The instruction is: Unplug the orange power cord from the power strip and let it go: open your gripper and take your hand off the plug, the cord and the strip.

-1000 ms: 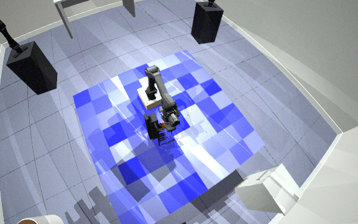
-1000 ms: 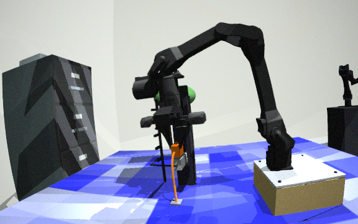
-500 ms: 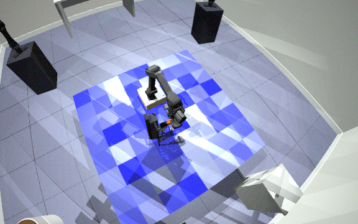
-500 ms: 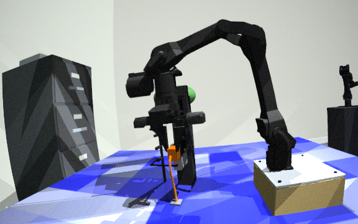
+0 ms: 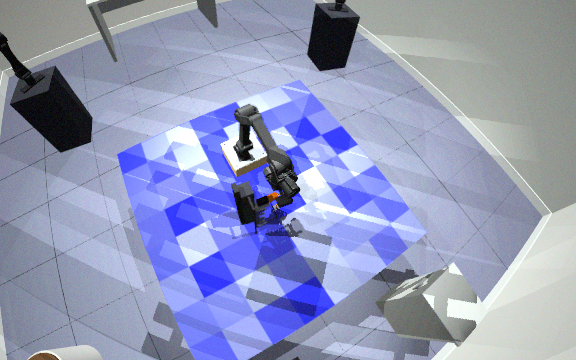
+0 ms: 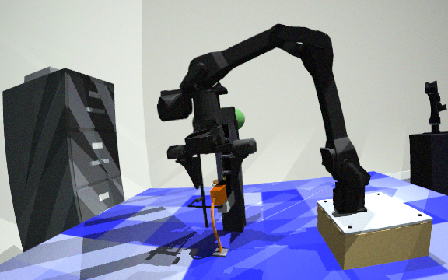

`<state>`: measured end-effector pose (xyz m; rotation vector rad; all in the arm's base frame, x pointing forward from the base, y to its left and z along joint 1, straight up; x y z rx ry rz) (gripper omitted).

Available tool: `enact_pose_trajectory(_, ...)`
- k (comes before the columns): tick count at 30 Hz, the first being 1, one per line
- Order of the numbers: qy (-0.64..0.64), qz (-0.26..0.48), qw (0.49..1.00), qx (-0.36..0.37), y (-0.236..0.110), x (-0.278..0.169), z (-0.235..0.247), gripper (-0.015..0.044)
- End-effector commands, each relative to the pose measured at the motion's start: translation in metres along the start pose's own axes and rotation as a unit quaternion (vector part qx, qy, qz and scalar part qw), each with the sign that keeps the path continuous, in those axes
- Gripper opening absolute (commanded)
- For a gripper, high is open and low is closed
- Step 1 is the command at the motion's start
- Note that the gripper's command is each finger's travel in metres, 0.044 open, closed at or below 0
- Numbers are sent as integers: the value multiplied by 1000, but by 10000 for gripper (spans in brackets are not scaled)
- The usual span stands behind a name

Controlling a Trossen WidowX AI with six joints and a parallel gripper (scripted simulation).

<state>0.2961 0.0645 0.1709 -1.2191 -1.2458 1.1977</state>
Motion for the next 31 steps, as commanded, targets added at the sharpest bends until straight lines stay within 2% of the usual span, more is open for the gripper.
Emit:
enact_pose_trajectory(1,-3,-2,1000,-1,-7,33,0,440)
enact_pose_trajectory(4,-3,-3,1000,-1,-10,52,2,440)
enact_pose_trajectory(31,-3,-3,1000,-1,-10,52,2,440)
Point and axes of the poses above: the point midway between the two fingers, 35 mm back from their tips, its own y axis out along the fingers, its own z axis across the jaws, x = y × z, the point moved 5 cm from there along -y, back along the fingers, and after that the axes turned 1 degree about y, right-handed, at the moved point
